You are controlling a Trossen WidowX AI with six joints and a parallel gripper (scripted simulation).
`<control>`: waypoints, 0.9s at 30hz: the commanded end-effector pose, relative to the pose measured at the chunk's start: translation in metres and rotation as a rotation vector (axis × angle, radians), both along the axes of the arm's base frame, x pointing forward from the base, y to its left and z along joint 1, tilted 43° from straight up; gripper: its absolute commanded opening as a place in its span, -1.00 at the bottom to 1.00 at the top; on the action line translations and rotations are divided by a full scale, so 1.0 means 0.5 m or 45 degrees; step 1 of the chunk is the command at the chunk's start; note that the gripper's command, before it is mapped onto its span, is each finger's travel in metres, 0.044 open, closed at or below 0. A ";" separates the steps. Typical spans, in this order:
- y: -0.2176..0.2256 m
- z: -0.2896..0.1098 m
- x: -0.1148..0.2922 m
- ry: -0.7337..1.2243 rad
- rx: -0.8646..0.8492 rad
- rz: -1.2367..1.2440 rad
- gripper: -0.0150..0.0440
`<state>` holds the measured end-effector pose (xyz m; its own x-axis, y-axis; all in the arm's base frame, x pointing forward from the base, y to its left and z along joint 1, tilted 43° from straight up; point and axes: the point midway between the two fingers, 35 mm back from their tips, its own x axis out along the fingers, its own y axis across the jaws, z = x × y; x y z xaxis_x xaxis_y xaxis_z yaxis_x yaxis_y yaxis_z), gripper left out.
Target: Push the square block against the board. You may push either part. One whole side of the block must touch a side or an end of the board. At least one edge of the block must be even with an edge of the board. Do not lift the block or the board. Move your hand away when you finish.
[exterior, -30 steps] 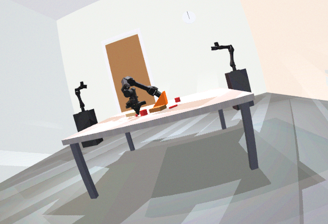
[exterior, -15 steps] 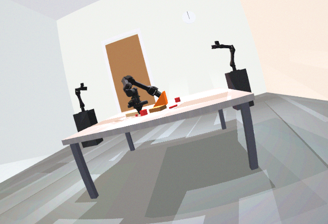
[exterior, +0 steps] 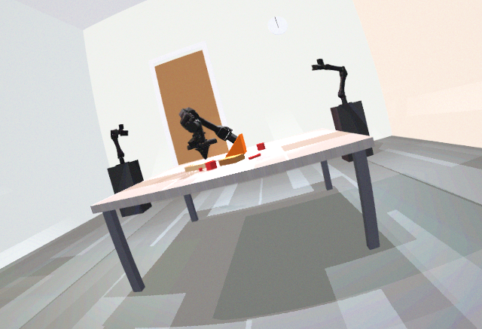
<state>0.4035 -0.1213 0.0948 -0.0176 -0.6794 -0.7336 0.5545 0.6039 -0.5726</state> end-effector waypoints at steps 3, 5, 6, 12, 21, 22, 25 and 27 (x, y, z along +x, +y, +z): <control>0.018 0.012 0.005 -0.016 0.001 0.015 -0.49; 0.055 -0.021 0.007 -0.002 0.011 0.032 -0.49; 0.084 -0.047 0.007 0.010 0.017 0.045 -0.49; 0.242 -0.189 -0.028 0.081 0.028 0.113 -0.49; 0.324 -0.267 -0.076 0.123 0.011 0.151 -0.49; 0.324 -0.267 -0.076 0.123 0.011 0.151 -0.49; 0.286 -0.309 -0.075 0.123 0.011 0.151 -0.49; 0.252 -0.344 -0.077 0.123 0.009 0.151 -0.49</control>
<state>0.3729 0.0276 -0.0553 0.0218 -0.6649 -0.7466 0.4337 0.6792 -0.5922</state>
